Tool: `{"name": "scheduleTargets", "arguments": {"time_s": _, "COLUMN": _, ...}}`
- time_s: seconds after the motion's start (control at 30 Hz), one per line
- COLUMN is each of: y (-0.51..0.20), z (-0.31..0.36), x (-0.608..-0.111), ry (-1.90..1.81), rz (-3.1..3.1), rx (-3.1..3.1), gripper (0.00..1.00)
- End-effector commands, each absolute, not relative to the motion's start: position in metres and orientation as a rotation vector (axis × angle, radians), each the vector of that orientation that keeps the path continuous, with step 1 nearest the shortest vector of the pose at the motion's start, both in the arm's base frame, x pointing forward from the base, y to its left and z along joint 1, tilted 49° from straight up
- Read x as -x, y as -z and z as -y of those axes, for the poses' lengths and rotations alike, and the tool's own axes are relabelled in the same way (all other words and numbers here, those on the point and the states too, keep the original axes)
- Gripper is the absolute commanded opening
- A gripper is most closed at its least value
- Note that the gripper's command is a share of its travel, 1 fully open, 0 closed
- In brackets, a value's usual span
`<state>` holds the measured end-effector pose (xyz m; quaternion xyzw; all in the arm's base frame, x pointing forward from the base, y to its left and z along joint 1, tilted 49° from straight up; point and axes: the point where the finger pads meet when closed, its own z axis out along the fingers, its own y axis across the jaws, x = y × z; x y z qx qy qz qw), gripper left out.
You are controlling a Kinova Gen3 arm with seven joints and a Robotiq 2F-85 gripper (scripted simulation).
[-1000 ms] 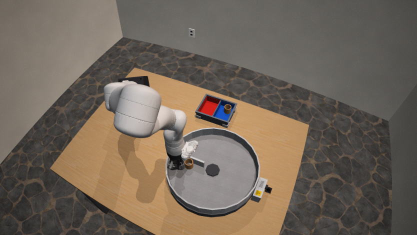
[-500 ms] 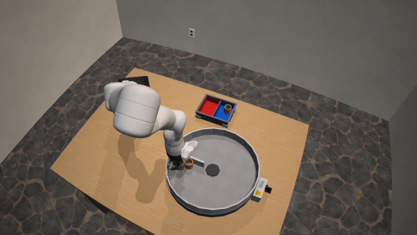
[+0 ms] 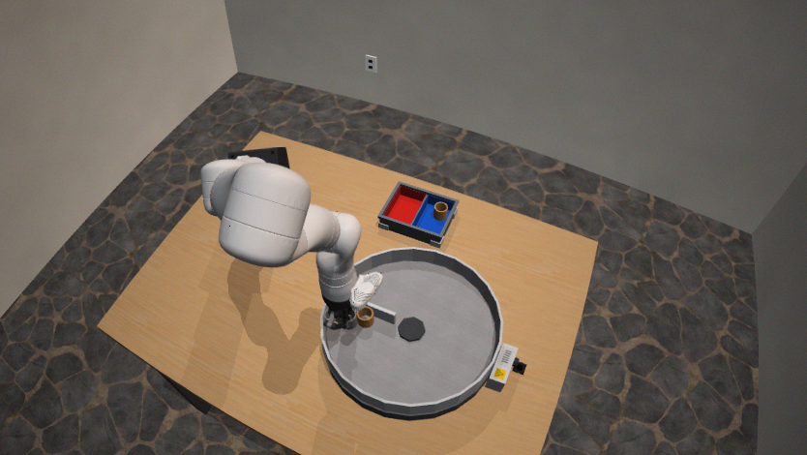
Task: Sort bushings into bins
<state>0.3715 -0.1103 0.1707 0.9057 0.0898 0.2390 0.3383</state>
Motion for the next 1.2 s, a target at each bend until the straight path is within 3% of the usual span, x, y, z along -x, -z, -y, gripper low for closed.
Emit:
{"name": "scheduleTargets", "arguments": {"time_s": 0.0, "y": -0.1709, "z": 0.1101, "x": -0.3717, "ry": -0.624, "rz": -0.234, "rx": -2.359, "gripper": 0.0}}
{"name": "scheduleTargets", "arguments": {"time_s": 1.17, "y": -0.1763, "z": 0.1034, "x": -0.3655, "ry": -0.627, "rz": -0.225, "rx": -2.364, "gripper": 0.0}}
